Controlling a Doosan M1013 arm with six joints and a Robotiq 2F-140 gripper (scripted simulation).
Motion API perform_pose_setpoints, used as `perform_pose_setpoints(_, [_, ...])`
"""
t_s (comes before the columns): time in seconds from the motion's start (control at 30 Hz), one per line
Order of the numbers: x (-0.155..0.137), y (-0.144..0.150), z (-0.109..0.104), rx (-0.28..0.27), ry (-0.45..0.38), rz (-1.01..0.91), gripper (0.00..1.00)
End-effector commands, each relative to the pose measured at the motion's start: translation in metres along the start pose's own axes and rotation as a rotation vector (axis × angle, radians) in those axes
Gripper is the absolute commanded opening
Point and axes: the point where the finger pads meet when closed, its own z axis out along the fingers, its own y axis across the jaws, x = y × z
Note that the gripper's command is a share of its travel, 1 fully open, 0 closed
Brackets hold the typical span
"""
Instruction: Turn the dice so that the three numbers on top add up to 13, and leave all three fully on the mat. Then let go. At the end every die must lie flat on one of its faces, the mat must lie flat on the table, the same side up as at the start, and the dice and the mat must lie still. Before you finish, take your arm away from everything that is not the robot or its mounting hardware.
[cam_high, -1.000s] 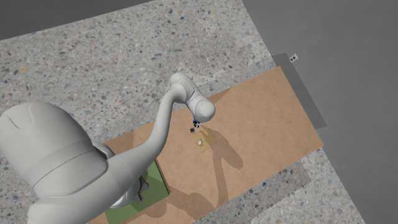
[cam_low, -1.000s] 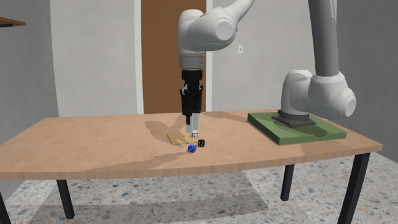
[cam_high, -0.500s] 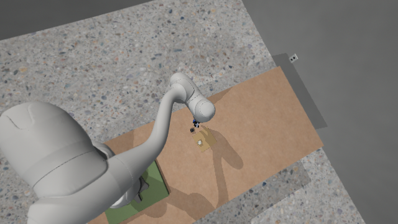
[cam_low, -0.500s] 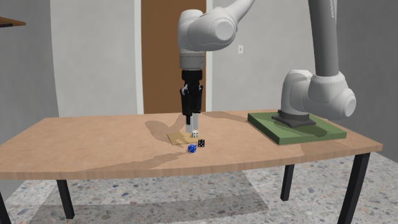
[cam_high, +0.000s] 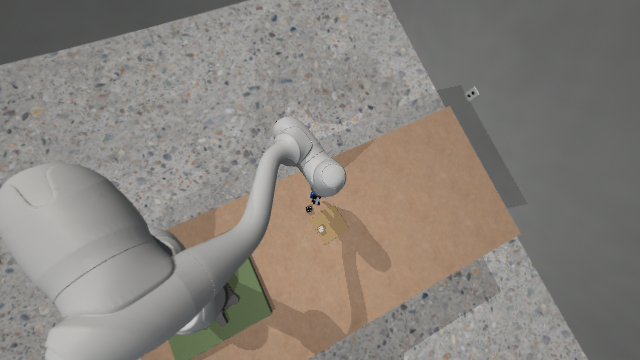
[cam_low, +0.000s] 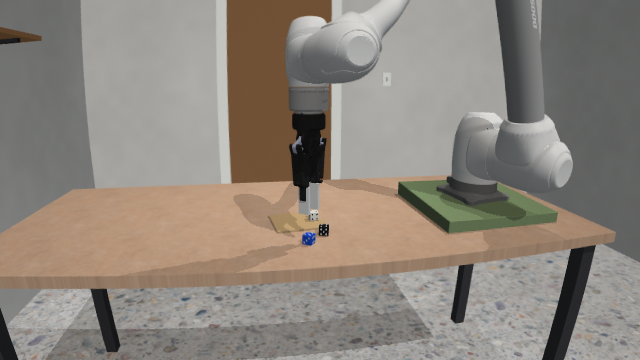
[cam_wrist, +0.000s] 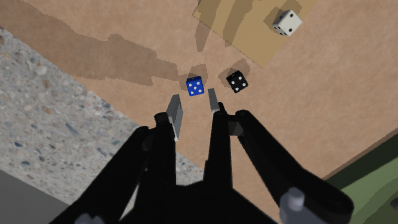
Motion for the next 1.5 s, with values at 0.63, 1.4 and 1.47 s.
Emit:
perform_pose_setpoints(0.63, [0.000, 0.000, 0.025, 0.000, 0.000, 0.000, 0.25])
perform_pose_setpoints(1.4, [0.000, 0.000, 0.049, 0.000, 0.000, 0.000, 0.25])
perform_pose_setpoints(1.47, [0.000, 0.000, 0.049, 0.000, 0.000, 0.000, 0.25])
